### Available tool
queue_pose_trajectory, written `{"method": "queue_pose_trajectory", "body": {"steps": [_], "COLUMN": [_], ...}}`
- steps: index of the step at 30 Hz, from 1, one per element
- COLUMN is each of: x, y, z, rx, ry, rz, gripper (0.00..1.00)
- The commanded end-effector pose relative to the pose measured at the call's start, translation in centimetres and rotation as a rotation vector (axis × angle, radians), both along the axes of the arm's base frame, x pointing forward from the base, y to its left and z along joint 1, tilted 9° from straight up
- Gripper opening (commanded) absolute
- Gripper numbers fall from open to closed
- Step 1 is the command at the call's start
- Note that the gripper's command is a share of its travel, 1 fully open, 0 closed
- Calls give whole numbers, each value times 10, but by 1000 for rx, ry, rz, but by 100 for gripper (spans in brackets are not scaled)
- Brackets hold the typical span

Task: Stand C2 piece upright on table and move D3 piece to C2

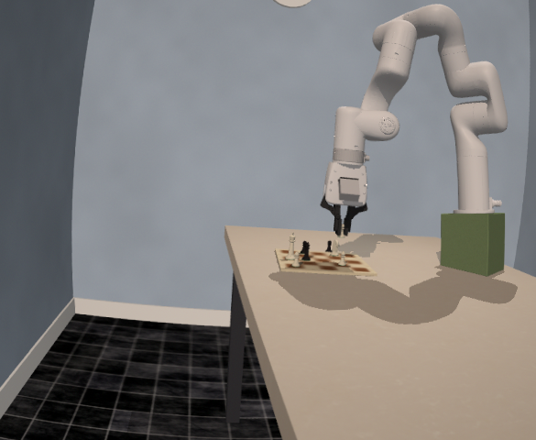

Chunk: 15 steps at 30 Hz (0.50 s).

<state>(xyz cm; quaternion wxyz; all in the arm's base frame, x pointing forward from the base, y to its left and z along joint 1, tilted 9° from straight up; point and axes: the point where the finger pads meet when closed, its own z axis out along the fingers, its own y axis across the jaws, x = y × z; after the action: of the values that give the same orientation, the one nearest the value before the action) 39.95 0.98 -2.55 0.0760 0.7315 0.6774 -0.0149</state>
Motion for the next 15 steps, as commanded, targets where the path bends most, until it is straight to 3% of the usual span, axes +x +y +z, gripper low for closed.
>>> {"method": "queue_pose_trajectory", "body": {"steps": [1,8,15], "x": [4,6,6], "y": [-2,-5,-6], "z": [-22,-49,-55], "rx": [9,9,9], "ry": [-3,-3,-3], "rz": [2,2,2], "gripper": [0,0,0]}}
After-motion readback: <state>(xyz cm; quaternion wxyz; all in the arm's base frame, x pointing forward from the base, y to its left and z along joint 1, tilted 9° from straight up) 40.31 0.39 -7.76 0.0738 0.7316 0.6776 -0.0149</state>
